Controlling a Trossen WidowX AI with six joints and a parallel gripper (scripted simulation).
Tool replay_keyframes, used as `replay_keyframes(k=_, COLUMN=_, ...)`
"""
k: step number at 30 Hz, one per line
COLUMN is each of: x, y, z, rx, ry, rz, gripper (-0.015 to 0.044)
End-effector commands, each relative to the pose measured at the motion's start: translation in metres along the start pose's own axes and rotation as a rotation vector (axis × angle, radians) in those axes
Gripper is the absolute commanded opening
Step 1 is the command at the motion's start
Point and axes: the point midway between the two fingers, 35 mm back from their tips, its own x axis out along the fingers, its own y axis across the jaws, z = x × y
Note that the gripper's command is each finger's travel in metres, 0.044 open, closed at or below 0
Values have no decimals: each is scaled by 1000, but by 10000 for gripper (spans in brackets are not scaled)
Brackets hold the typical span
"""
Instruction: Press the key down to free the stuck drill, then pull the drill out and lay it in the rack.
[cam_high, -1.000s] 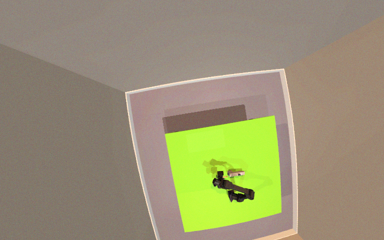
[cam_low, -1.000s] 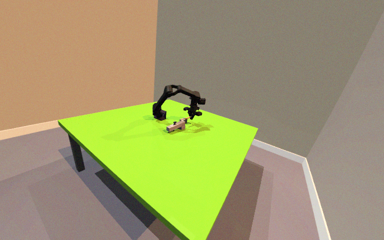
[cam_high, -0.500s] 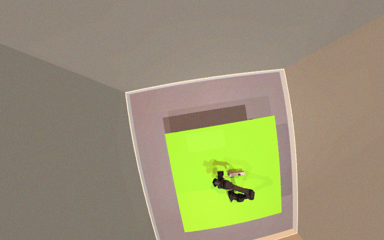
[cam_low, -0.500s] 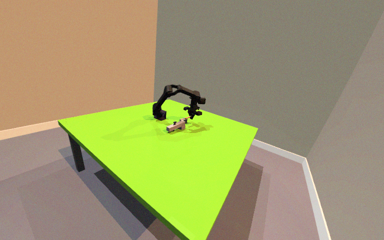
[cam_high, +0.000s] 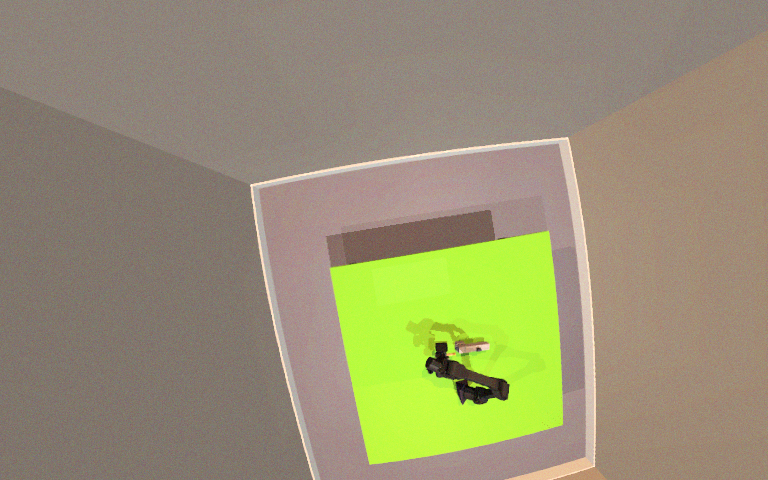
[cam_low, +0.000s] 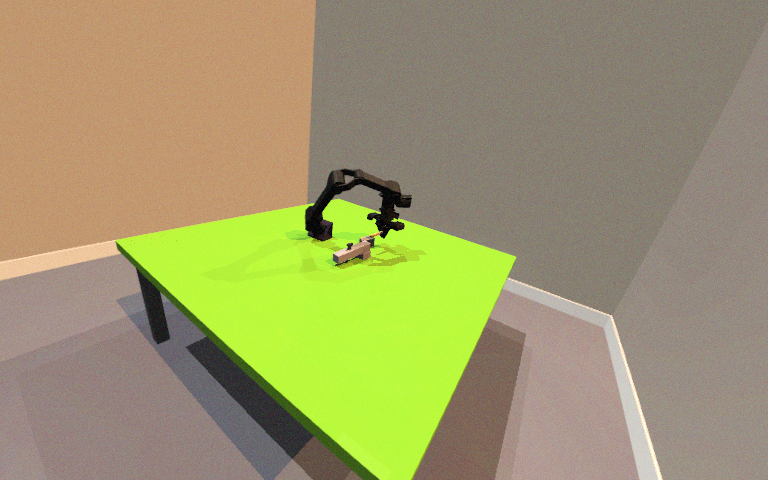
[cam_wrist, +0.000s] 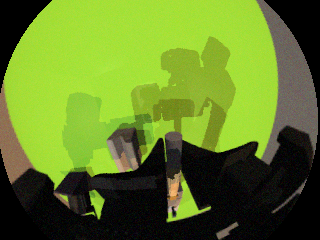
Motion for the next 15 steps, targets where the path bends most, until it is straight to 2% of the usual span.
replay_keyframes(k=1, x=-3, y=-1, z=0, rx=9, ry=-7, rz=0, gripper=0)
replay_keyframes(k=15, x=-6, y=-2, z=0, rx=9, ry=-7, rz=0, gripper=0)
